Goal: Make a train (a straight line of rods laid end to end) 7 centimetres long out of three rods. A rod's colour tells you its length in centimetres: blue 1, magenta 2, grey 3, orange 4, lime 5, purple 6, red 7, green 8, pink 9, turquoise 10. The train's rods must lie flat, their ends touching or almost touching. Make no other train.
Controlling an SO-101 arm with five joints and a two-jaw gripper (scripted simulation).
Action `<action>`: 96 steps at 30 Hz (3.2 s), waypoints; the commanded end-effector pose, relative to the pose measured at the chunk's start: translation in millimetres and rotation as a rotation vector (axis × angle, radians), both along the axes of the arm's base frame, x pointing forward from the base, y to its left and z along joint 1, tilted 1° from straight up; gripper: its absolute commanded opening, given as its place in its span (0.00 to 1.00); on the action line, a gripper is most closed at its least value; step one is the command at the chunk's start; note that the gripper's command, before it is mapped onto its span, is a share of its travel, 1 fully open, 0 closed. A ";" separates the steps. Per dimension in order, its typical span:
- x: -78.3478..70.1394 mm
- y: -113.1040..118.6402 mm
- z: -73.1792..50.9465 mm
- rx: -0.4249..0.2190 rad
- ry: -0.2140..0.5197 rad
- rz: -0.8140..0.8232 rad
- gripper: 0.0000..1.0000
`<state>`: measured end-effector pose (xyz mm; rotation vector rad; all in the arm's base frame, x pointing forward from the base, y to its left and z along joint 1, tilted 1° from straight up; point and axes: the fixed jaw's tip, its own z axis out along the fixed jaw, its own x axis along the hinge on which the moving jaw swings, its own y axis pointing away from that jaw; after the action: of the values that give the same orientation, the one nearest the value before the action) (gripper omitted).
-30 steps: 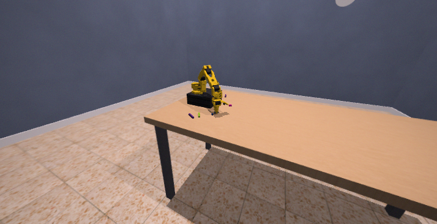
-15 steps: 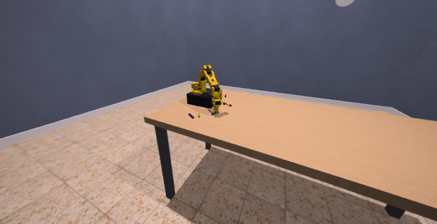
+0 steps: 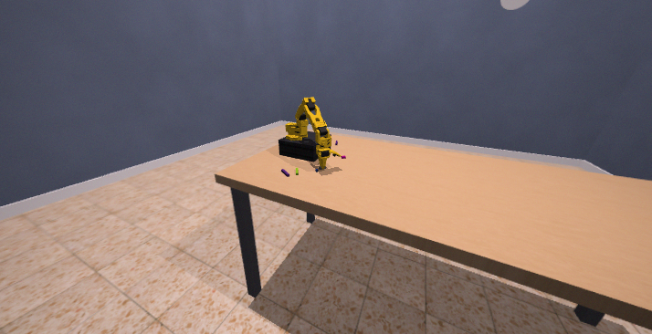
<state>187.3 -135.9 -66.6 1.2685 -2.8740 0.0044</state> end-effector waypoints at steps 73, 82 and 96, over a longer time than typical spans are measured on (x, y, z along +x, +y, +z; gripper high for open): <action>-7.0 -0.5 -11.3 0.013 0.015 0.001 0.00; -7.3 -0.9 -11.3 0.013 0.015 0.001 0.00; -7.3 -1.0 -11.2 0.013 0.014 0.001 0.00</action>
<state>184.3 -137.4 -73.1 1.2685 -2.8720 -0.0009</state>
